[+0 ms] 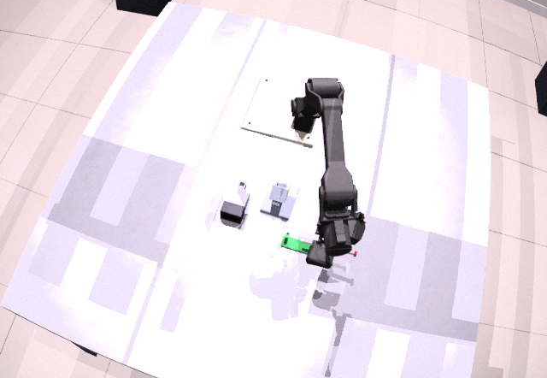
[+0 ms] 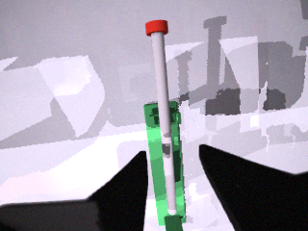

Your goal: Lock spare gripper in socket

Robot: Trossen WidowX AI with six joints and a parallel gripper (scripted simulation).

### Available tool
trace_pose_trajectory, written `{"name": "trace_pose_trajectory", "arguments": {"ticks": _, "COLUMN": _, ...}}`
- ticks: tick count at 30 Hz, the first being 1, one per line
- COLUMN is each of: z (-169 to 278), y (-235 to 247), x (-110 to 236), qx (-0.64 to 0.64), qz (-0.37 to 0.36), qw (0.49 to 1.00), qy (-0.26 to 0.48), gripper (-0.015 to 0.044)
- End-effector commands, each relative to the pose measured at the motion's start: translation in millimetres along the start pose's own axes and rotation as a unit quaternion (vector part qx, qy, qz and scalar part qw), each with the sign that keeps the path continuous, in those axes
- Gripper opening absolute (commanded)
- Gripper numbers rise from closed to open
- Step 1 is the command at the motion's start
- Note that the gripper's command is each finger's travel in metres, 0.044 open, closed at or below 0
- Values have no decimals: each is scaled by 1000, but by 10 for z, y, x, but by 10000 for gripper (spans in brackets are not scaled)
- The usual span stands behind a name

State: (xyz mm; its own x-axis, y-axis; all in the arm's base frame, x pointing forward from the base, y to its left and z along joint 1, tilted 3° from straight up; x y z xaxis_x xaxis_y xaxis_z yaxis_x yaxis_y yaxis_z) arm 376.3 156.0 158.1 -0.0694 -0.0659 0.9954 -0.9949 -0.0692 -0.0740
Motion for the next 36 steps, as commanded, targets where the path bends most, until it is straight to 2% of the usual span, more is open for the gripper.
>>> {"name": "trace_pose_trajectory", "arguments": {"ticks": 1, "z": 16, "y": 10, "x": -80, "qx": 3, "qz": -3, "qw": 1000, "qy": 3, "gripper": 180}}
{"name": "trace_pose_trajectory", "arguments": {"ticks": 22, "z": 50, "y": 27, "x": -329, "qx": 3, "qz": -3, "qw": 1000, "qy": 3, "gripper": 180}}
{"name": "trace_pose_trajectory", "arguments": {"ticks": 28, "z": 50, "y": 27, "x": -329, "qx": 3, "qz": -3, "qw": 1000, "qy": 3, "gripper": 23}}
{"name": "trace_pose_trajectory", "arguments": {"ticks": 36, "z": 50, "y": 27, "x": -329, "qx": 3, "qz": -3, "qw": 1000, "qy": 3, "gripper": 0}}
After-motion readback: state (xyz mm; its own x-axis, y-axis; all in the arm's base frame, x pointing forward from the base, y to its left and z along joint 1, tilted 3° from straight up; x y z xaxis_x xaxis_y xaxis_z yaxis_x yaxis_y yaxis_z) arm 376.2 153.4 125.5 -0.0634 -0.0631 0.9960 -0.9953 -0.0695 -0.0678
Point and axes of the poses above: the point midway between the two fingers, 35 mm back from their tips, its own x axis back along the fingers, its own y axis across the jaws, z = x × y, the point moved 7 cm from there along x, back along the fingers, and after that the axes turned 4 degrees about x, right-handed, at the moved point
